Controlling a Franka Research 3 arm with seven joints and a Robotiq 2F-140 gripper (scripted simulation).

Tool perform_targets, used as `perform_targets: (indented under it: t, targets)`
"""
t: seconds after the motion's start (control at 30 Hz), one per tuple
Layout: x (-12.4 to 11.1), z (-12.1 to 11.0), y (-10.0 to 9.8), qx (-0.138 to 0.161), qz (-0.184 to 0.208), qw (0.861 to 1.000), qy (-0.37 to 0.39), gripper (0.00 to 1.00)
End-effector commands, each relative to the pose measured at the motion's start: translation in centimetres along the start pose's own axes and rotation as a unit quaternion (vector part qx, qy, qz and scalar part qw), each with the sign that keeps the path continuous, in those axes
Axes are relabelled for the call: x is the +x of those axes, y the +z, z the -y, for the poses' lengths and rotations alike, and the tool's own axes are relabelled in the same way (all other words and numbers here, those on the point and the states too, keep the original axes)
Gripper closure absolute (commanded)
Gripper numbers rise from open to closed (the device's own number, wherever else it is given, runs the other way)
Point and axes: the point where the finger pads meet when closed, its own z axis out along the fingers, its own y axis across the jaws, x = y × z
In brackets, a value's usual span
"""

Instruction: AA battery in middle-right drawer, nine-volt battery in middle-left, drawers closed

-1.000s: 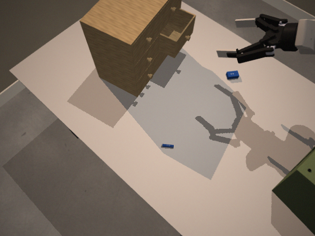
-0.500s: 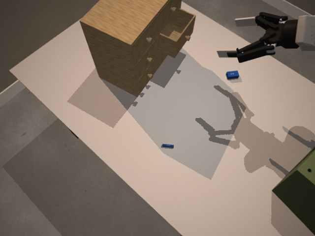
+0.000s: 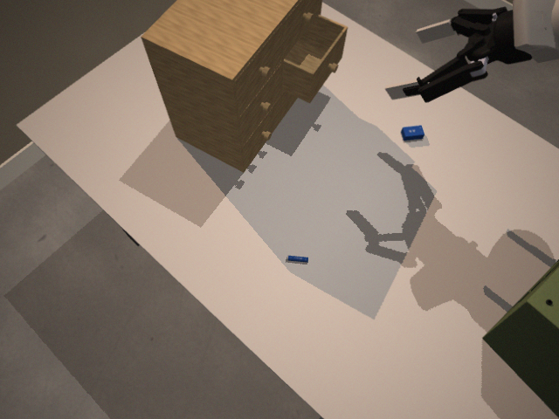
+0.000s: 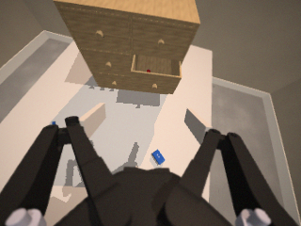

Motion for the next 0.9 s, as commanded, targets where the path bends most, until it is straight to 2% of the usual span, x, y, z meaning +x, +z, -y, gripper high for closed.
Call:
perform_targets:
  t: [0.0, 0.37, 0.67, 0.87]
  targets:
    - [-0.1, 0.0, 0.0, 0.000, 0.024, 0.999, 0.022, 0.00]
    - [0.3, 0.0, -0.5, 0.002, 0.115, 0.993, 0.022, 0.00]
    - [0.6, -0.1, -0.7, 0.002, 0.154, 0.988, 0.022, 0.00]
    - [0.9, -0.1, -0.9, 0.003, 0.209, 0.978, 0.022, 0.00]
